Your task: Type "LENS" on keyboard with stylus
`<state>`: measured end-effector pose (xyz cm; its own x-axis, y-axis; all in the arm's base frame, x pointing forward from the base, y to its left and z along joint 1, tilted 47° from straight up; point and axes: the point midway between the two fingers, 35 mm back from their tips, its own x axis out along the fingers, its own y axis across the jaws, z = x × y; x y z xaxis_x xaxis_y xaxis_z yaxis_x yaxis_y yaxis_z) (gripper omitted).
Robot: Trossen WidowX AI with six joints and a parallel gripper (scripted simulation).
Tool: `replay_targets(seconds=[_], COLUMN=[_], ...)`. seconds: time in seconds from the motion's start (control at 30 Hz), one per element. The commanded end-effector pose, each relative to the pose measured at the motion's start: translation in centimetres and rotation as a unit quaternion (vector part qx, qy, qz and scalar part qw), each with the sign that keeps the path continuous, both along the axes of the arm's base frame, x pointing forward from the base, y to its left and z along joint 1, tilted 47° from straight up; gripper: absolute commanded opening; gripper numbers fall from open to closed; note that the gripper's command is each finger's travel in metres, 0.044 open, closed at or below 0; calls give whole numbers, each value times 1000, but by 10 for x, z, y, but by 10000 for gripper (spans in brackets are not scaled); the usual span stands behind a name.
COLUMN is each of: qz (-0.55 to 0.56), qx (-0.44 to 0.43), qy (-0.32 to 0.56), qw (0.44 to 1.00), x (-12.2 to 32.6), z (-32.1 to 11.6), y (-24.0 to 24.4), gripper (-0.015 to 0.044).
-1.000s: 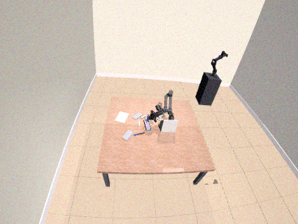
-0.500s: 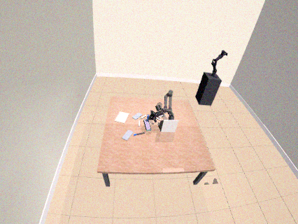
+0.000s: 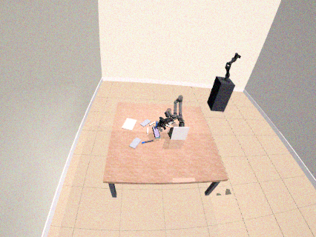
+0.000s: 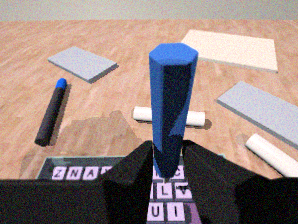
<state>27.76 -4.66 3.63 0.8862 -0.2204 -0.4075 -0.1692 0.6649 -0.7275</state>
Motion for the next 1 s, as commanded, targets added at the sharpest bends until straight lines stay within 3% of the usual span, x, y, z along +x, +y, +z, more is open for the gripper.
replay_targets(seconds=[0.0,0.97], qz=[1,1], qx=[-1,-1], qy=[3,3], qw=[1000,1000], x=[1,1], z=[-3,-9], y=[-1,-8], gripper=[81,81])
